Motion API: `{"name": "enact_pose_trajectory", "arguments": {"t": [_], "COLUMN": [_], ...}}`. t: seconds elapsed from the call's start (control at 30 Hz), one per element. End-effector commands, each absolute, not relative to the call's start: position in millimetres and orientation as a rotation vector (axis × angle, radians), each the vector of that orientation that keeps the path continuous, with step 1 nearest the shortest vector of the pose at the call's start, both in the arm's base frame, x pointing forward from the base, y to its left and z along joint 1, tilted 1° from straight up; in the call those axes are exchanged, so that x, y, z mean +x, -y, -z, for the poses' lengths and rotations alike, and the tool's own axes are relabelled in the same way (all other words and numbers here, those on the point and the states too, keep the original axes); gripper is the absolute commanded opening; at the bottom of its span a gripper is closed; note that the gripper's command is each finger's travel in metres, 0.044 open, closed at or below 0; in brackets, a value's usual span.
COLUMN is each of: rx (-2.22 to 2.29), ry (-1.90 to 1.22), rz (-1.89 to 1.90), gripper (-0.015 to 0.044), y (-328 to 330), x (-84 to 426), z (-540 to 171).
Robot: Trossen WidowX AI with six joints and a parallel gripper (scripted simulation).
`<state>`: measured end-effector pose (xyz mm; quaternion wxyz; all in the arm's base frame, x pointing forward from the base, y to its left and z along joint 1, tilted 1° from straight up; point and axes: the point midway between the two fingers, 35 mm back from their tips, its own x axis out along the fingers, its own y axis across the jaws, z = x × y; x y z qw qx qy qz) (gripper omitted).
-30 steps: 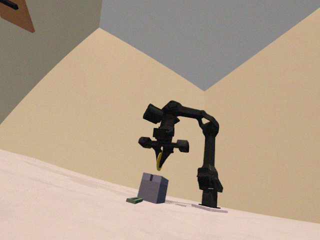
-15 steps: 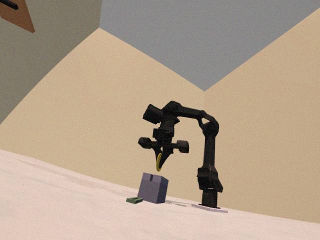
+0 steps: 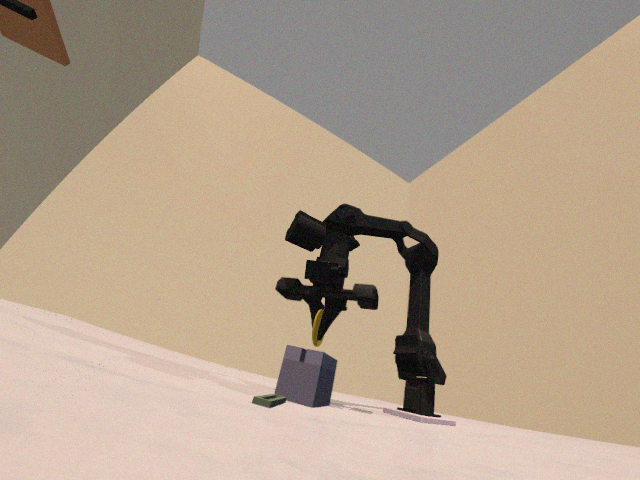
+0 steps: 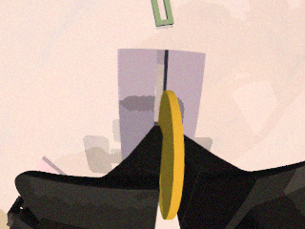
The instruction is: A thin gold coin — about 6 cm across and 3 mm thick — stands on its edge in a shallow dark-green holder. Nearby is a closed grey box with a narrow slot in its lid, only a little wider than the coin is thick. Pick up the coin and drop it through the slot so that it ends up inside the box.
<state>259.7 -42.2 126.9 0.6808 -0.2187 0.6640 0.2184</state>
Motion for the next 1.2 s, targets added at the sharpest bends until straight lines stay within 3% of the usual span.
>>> {"name": "enact_pose_trajectory", "arguments": {"t": [0.0,0.77,0.97,1.17], "rx": [-0.489,-0.494,-0.492,-0.492], "ry": [-1.495,-1.493,-1.49,-1.49], "rz": [-0.491,-0.497,-0.491,-0.491], "gripper": [0.0,0.0,0.0157,0.0161], "y": [42.1,42.0,42.2,42.2], "x": [259.1,259.2,260.0,260.0], "z": [-123.7,-115.6,-118.4,-118.4]}}
